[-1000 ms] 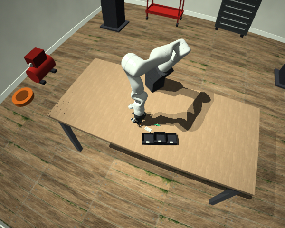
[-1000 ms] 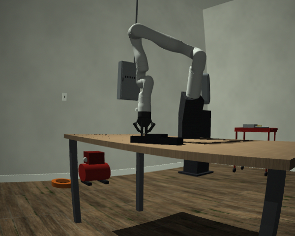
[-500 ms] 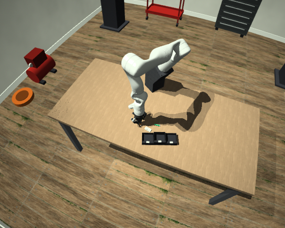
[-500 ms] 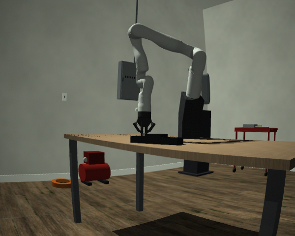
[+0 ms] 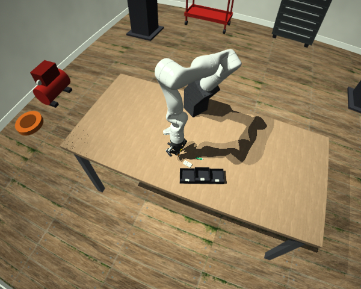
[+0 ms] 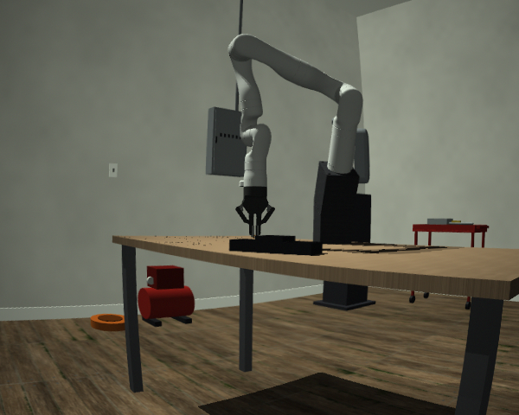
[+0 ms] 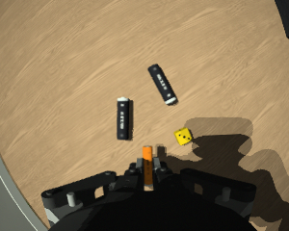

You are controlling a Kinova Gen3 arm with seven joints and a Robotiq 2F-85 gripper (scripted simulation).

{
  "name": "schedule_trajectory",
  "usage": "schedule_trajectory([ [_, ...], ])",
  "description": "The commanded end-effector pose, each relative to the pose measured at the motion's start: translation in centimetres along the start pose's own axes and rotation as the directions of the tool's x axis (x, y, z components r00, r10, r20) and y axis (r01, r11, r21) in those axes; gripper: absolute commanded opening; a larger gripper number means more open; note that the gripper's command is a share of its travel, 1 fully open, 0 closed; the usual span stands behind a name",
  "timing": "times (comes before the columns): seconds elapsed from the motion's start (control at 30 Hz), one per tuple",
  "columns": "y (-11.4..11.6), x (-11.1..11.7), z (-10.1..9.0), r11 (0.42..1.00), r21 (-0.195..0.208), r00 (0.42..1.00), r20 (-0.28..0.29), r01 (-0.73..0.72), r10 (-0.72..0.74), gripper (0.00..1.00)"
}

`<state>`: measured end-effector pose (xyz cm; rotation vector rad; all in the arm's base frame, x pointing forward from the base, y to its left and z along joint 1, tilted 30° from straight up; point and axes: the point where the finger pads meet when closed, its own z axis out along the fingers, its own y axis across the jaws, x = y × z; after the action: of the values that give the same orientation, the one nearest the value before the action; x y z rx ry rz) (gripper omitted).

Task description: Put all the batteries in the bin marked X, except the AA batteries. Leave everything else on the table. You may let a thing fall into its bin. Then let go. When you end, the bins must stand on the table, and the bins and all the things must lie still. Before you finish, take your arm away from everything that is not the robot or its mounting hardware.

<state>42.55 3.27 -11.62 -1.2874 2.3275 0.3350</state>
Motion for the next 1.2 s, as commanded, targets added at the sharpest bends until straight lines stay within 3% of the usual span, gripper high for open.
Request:
schedule_trajectory([
  [0.0, -0.3, 0.2, -1.4, 1.0, 0.004, 1.0, -0.001, 0.002, -0.002, 0.05],
  [0.2, -0.2, 0.2, -3.1, 1.0, 0.004, 1.0, -0.001, 0.002, -0.002, 0.05],
  [0.83, -0.5, 0.2, -2.9, 1.0, 0.011, 1.0, -0.001, -0.003, 0.003, 0.05],
  [0.9, -0.3, 0.1, -3.8, 1.0, 0.005, 1.0, -0.002, 0.002, -0.002, 0.05],
  [1.17, -0.4, 0.2, -3.9, 1.0, 0.008, 1.0, -0.003, 0.003, -0.003, 0.05],
])
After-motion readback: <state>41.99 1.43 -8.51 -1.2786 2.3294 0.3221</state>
